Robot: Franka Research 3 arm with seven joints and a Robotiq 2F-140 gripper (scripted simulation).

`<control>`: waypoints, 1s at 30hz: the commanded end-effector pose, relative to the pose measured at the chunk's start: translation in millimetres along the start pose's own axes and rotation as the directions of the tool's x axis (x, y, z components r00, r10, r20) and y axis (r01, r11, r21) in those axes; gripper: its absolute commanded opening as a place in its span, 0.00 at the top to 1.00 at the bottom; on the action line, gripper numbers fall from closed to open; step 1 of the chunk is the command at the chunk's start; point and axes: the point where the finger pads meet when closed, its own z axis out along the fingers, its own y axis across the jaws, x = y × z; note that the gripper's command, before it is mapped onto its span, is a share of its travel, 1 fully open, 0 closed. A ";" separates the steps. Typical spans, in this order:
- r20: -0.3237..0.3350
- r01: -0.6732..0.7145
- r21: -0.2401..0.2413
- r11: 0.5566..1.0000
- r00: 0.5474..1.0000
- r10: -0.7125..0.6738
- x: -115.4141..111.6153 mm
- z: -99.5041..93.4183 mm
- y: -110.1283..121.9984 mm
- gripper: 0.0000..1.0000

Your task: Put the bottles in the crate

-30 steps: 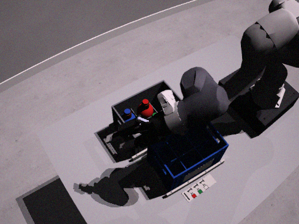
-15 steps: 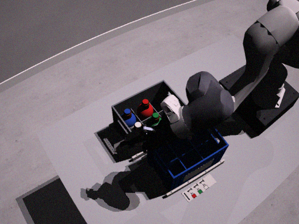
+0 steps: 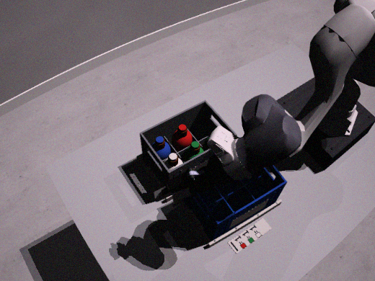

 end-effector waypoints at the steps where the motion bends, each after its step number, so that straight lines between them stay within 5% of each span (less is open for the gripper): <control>1: 0.008 0.147 -0.054 0.988 0.989 -0.146 -0.9 -2.2 7.0 0.62; 17: 0.063 0.313 -0.099 0.945 0.949 -0.308 -27.0 -21.0 28.4 0.62; 30: 0.145 0.487 -0.120 0.865 0.871 -0.470 -54.8 -46.2 51.7 0.62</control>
